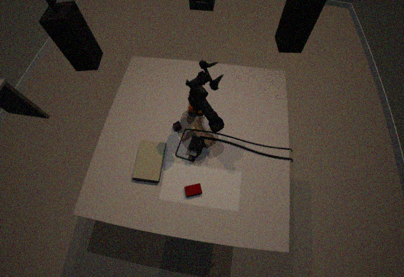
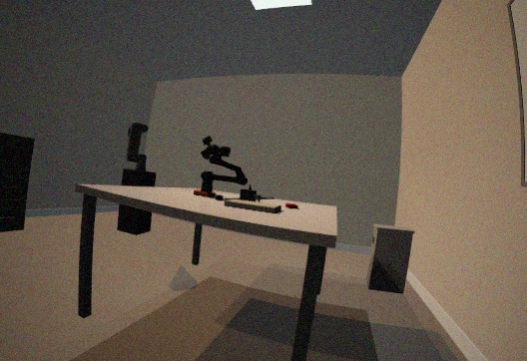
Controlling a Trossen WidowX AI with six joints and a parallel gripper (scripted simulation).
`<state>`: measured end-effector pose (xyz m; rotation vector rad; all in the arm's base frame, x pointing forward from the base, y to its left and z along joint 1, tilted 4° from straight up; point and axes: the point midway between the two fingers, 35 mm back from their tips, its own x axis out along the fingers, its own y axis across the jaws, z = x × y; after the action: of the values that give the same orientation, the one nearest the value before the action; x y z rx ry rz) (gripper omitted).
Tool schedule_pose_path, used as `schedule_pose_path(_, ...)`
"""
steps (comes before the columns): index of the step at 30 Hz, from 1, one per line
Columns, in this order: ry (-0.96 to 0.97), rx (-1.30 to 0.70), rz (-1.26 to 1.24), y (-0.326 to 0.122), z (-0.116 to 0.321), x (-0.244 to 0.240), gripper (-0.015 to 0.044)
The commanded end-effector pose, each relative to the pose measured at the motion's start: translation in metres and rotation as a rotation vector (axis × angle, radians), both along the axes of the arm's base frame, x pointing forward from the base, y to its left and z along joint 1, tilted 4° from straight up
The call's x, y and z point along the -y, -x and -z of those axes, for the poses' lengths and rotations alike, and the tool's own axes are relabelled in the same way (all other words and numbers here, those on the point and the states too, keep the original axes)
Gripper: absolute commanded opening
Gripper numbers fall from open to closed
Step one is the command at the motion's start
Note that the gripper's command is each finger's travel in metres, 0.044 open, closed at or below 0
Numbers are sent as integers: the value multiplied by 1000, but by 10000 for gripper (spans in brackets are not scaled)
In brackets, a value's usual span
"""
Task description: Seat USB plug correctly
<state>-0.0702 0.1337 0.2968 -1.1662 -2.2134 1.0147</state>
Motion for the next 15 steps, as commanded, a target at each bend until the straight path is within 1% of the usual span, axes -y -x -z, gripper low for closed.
schedule_pose_path(1,-15,14,-8,2,-2,1,426)
schedule_pose_path(2,-59,55,-32,7,-6,5,440)
schedule_pose_path(3,-136,121,-72,16,-14,11,440)
schedule_pose_path(6,-440,332,-209,48,-39,42,440)
schedule_pose_path(11,-1033,574,-389,85,-74,116,440)
schedule_pose_path(15,-1569,655,-451,94,-90,190,440)
